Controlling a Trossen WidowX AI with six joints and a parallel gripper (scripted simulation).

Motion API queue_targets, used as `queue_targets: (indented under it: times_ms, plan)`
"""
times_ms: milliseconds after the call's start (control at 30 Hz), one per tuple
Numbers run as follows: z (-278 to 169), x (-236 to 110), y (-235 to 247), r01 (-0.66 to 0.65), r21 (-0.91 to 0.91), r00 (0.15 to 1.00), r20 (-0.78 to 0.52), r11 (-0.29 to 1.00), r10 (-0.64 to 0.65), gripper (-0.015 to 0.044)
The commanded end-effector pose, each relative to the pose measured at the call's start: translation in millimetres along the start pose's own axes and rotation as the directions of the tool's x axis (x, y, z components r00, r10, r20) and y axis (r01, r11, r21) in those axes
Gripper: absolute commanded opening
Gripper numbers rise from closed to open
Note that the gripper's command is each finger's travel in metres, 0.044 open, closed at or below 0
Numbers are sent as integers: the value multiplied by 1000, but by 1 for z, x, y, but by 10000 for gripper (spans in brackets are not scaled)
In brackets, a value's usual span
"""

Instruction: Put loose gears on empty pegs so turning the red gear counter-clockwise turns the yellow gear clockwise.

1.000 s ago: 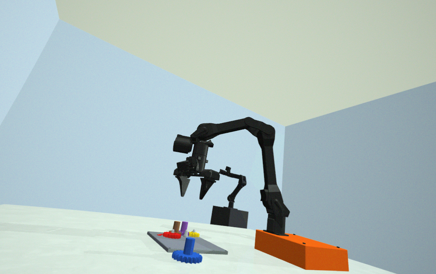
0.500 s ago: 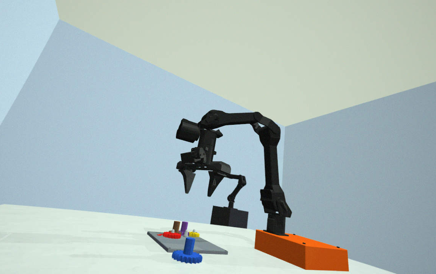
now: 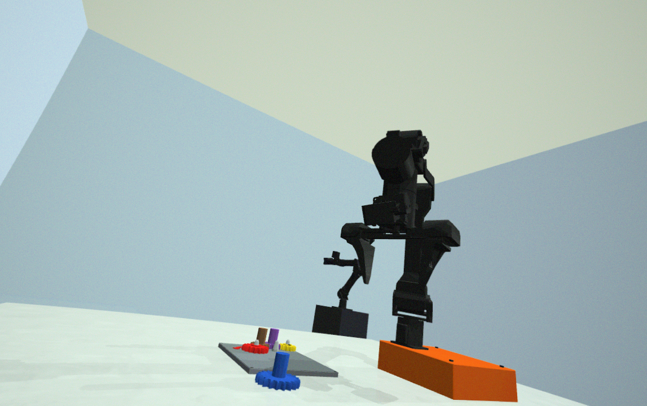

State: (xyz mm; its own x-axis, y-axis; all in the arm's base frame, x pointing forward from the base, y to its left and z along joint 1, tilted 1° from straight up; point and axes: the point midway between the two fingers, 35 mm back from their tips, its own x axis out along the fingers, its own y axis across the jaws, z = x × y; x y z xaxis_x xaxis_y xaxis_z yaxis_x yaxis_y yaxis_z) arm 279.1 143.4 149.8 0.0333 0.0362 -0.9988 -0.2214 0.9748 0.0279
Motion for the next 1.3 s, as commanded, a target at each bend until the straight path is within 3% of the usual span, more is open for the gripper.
queue_targets:
  times_ms: [0,100,1267]
  plan:
    - [-17,-6,45,-4,4,1000,0,1000,4,440]
    - [-27,-9,65,-7,4,1000,-1,1000,7,440]
    - [-27,-9,65,-7,4,1000,-1,1000,7,440]
